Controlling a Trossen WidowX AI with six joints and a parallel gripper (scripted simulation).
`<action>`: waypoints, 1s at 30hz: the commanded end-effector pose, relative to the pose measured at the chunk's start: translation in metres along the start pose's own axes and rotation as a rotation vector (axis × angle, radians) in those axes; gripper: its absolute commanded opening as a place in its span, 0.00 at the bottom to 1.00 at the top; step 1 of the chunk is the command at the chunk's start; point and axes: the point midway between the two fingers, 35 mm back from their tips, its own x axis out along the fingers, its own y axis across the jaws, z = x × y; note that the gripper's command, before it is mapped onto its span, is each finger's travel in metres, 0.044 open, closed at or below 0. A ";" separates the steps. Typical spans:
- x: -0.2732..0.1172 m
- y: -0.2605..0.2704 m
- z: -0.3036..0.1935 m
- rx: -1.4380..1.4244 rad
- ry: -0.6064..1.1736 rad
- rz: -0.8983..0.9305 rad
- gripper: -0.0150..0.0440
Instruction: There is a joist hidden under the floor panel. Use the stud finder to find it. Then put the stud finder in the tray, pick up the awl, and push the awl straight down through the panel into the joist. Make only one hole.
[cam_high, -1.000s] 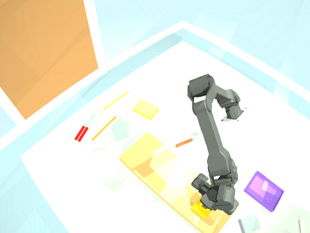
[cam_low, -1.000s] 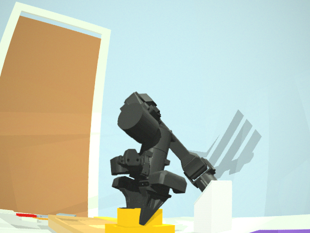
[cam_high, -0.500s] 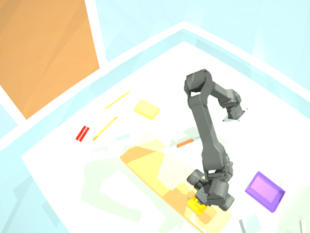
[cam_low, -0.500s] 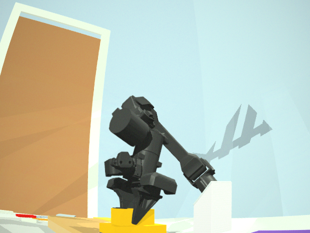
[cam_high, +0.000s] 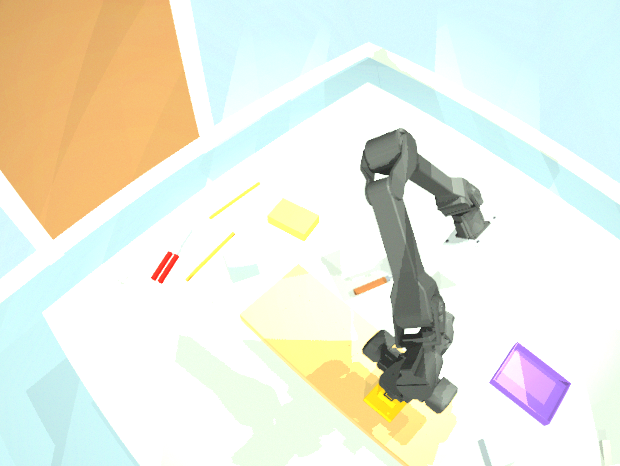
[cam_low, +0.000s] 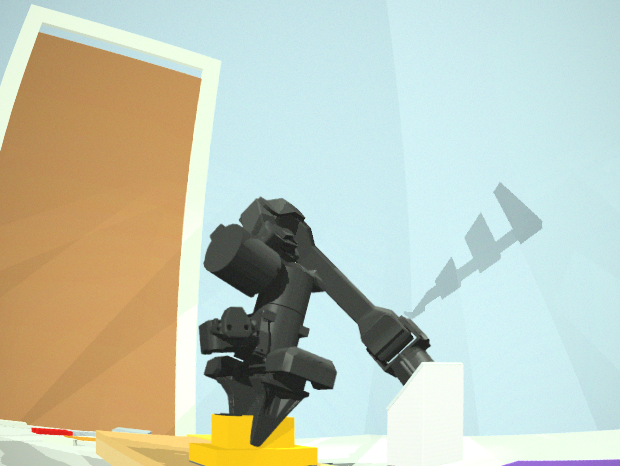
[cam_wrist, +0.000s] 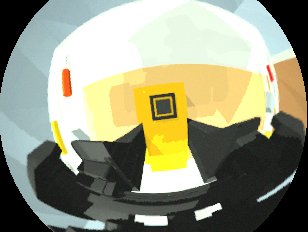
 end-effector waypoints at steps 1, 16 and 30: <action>0.001 -0.011 0.000 0.000 0.000 -0.007 0.25; 0.001 -0.037 0.000 -0.001 0.000 -0.008 0.25; 0.001 -0.062 0.000 -0.001 0.000 -0.010 0.25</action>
